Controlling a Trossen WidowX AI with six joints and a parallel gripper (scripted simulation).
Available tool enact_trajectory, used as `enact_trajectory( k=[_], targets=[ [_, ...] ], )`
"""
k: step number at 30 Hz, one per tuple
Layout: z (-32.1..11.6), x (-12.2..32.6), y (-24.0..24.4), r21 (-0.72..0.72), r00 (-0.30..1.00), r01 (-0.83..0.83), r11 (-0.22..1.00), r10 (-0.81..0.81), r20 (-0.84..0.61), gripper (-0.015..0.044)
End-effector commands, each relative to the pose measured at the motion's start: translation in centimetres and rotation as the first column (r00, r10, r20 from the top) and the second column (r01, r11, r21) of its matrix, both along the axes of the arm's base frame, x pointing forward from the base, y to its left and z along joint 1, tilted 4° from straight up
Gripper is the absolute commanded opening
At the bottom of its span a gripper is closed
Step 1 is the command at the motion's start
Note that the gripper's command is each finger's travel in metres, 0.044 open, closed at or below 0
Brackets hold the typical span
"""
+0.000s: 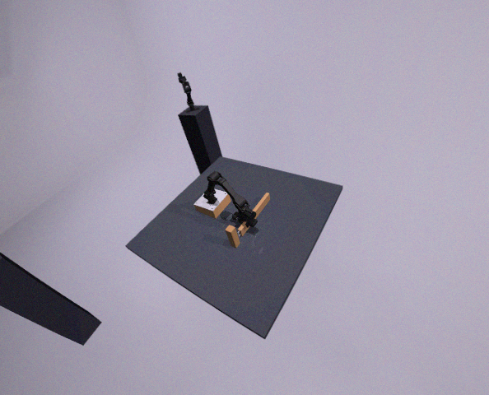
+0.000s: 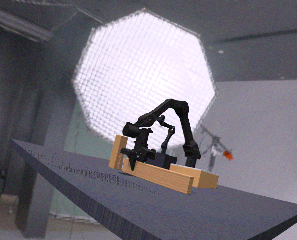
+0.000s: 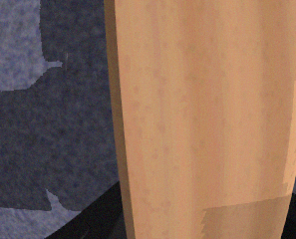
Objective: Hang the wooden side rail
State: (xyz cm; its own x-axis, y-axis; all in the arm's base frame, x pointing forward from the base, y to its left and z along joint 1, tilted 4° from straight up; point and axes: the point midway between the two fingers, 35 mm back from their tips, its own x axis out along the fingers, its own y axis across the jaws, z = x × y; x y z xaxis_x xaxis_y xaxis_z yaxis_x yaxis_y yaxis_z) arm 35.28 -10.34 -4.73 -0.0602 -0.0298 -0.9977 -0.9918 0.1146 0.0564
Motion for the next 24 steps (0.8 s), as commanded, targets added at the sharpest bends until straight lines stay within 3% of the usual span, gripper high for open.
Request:
enact_trajectory(
  k=[1,24],
  targets=[
    [0.62,0.35,-0.01,0.000,1.000,0.002,1.000,-0.002,0.016,0.0000],
    [1.00,0.36,0.00,0.000,1.000,0.002,1.000,-0.002,0.016,0.0000]
  ],
)
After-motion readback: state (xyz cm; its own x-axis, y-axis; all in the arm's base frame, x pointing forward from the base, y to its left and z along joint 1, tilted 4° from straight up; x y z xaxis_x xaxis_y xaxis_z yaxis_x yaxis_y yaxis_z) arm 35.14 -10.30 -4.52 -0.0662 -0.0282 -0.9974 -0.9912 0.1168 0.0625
